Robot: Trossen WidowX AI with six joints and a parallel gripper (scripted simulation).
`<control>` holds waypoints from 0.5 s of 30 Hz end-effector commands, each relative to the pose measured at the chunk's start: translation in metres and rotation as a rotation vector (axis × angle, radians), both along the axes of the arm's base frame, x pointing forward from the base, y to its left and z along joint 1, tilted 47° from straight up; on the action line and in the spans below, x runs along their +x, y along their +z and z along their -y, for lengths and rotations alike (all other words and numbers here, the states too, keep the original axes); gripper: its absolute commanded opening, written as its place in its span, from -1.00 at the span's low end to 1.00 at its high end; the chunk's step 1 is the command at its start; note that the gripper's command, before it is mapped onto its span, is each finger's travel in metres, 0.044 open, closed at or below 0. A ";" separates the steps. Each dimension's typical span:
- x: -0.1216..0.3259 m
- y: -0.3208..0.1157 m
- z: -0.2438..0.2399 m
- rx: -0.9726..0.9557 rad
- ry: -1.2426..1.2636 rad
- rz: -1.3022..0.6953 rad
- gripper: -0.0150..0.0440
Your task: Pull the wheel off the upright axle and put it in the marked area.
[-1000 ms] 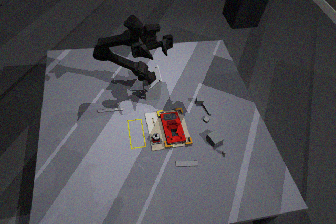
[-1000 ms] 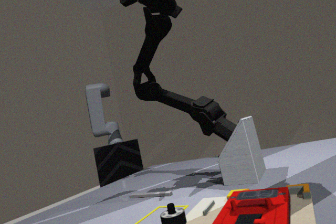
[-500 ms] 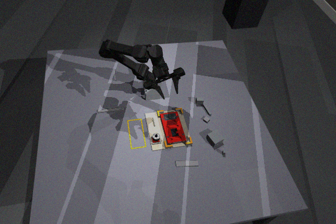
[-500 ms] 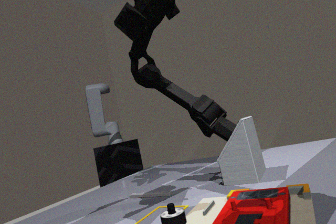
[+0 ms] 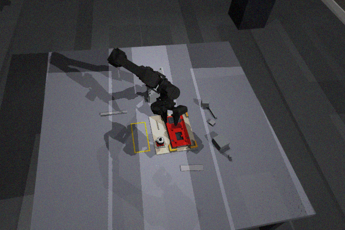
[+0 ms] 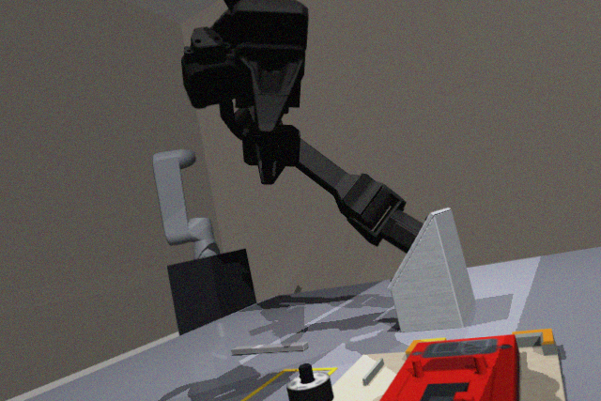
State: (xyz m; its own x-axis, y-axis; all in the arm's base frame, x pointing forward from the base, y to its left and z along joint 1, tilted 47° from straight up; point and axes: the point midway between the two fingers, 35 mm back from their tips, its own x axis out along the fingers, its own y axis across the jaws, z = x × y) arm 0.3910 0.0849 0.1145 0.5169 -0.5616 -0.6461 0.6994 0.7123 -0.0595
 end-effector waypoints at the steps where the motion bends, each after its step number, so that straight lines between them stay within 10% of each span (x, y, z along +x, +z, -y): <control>1: -0.010 -0.037 0.060 0.084 -0.423 0.007 0.53; 15: -0.035 -0.065 0.114 0.086 -0.856 0.058 0.53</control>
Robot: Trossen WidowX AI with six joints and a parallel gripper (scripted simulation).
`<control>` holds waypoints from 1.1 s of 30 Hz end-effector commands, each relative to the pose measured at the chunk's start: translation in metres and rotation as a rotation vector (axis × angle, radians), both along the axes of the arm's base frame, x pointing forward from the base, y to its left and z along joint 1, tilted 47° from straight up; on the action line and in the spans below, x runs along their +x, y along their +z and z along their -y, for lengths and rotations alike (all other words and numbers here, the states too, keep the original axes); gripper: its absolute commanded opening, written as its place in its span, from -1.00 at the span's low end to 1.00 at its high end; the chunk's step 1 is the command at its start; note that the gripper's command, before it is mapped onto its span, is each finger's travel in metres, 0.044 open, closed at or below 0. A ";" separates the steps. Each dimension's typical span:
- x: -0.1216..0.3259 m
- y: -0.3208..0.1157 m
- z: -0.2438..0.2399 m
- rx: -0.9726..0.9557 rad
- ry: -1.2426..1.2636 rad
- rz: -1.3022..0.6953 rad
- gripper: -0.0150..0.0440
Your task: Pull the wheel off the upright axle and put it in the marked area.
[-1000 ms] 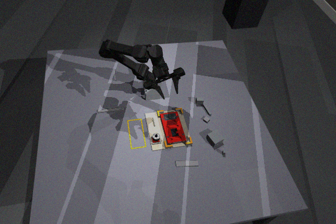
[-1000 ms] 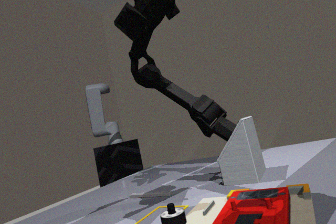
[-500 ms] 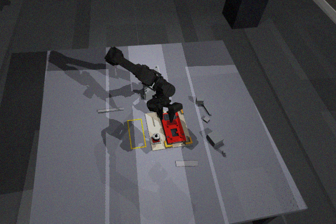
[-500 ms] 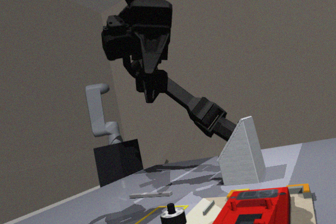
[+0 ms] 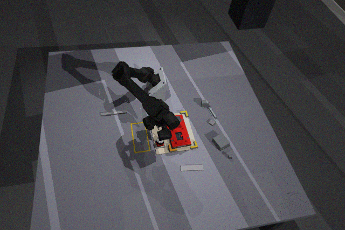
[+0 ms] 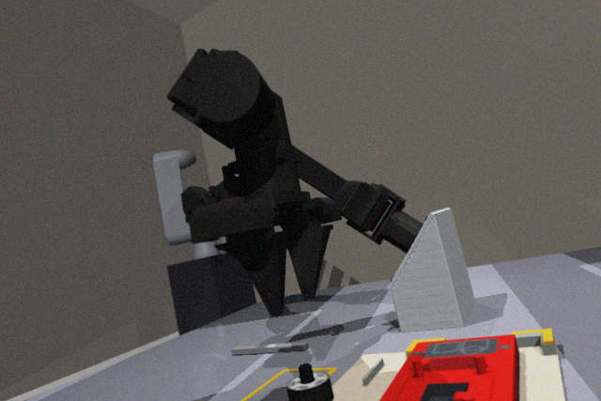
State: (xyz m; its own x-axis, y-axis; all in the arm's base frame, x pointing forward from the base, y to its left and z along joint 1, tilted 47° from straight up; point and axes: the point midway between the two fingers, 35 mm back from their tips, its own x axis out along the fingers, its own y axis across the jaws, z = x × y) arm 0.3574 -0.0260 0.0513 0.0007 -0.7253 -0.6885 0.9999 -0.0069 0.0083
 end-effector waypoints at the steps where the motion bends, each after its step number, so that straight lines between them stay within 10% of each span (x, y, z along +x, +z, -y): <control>1: -0.001 -0.002 0.003 0.002 -0.055 0.015 0.53; 30: 0.006 -0.055 0.055 -0.002 -0.055 0.016 0.53; 33: 0.008 -0.052 0.053 0.003 -0.062 0.023 0.26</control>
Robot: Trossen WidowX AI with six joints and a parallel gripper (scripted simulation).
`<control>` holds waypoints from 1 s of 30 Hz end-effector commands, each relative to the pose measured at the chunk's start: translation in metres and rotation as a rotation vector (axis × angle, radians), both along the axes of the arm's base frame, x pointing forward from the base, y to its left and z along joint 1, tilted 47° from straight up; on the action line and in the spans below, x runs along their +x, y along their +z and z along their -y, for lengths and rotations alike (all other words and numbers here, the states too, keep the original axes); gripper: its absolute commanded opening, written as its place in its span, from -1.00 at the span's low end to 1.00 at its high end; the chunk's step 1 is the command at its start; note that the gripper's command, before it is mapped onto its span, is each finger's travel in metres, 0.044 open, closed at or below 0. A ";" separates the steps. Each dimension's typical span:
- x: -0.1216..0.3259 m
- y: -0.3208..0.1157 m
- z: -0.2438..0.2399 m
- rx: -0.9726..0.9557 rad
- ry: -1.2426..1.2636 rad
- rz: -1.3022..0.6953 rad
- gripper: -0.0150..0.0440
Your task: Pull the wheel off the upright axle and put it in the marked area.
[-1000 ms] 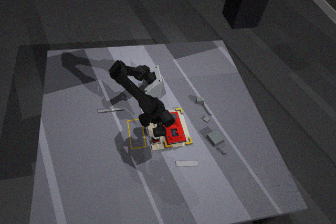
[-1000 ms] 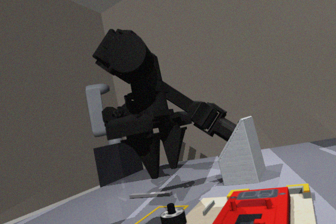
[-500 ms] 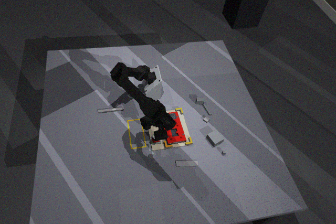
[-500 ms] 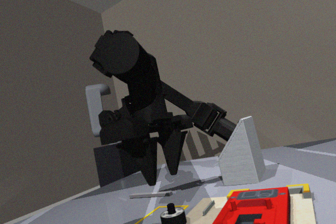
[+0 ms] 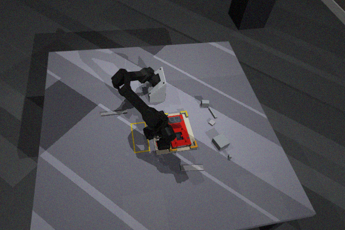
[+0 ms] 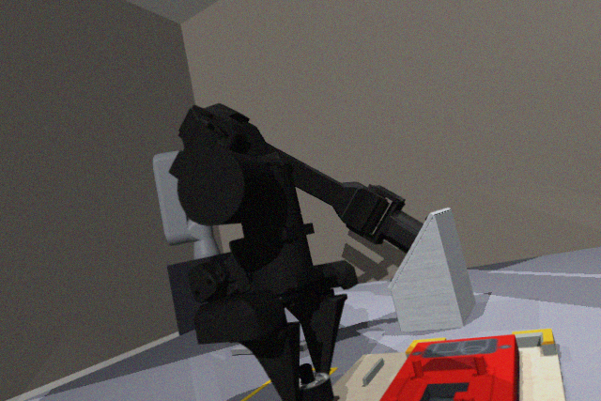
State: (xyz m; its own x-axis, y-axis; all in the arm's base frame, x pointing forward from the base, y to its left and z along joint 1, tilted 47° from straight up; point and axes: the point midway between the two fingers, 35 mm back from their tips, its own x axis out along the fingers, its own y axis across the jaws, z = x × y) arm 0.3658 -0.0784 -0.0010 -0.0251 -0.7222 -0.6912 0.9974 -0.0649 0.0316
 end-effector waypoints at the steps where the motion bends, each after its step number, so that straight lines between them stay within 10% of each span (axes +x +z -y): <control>1: 0.000 0.000 0.001 0.000 -0.004 0.000 0.24; 9: 0.000 0.000 0.001 0.000 -0.004 0.000 0.06; 15: 0.000 0.001 0.000 0.000 -0.003 0.000 -0.48; 30: 0.000 0.004 -0.004 0.000 -0.002 -0.001 -0.49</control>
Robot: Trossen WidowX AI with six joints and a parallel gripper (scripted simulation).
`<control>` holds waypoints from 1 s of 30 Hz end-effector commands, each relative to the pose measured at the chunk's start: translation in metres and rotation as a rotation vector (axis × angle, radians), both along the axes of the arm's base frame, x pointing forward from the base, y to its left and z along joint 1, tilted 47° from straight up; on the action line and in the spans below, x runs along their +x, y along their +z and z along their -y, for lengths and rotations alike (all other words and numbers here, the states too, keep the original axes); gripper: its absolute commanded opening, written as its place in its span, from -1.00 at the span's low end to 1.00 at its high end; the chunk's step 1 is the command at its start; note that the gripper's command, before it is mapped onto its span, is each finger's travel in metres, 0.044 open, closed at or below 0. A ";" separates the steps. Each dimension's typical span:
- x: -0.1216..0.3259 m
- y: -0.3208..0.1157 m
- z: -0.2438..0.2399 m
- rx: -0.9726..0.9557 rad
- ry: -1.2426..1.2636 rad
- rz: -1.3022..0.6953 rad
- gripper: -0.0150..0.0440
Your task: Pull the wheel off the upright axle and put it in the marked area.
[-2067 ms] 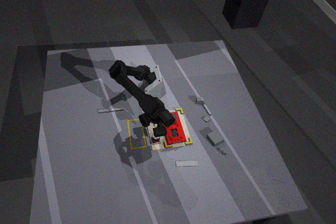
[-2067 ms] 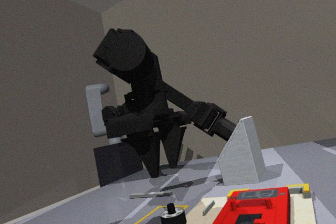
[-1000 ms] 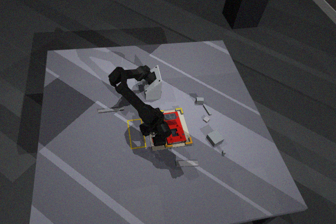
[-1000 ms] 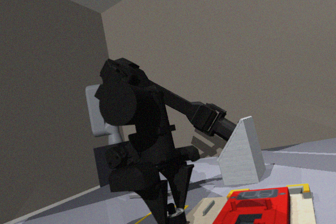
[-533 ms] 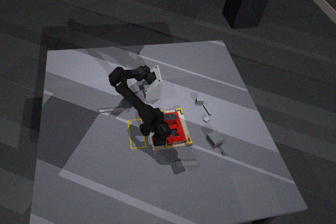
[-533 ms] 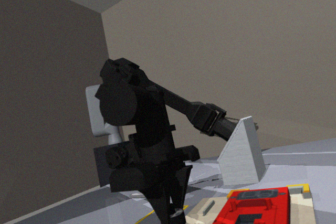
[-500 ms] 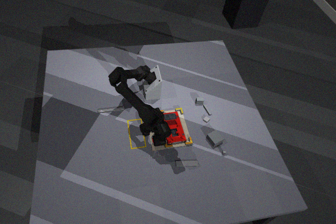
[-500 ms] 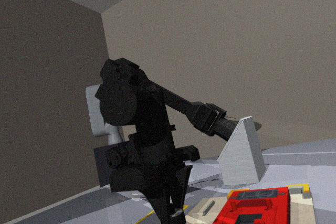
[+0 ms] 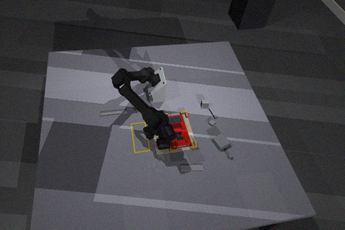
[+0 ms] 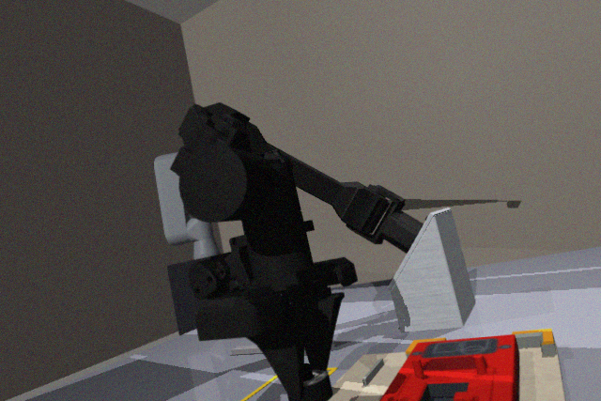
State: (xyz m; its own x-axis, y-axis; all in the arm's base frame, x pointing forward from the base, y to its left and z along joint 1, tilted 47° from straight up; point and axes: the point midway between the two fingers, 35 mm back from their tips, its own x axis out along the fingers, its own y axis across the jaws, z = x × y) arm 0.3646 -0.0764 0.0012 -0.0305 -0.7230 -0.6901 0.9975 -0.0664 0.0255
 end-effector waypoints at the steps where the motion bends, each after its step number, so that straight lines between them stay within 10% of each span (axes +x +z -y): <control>1: 0.001 0.002 -0.002 0.001 -0.001 0.005 -0.49; 30: 0.002 0.008 -0.009 0.001 0.001 0.003 -0.49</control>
State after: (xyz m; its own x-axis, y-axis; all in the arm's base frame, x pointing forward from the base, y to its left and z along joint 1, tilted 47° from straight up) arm 0.3654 -0.0763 0.0045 -0.0401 -0.7233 -0.6894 0.9960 -0.0841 0.0303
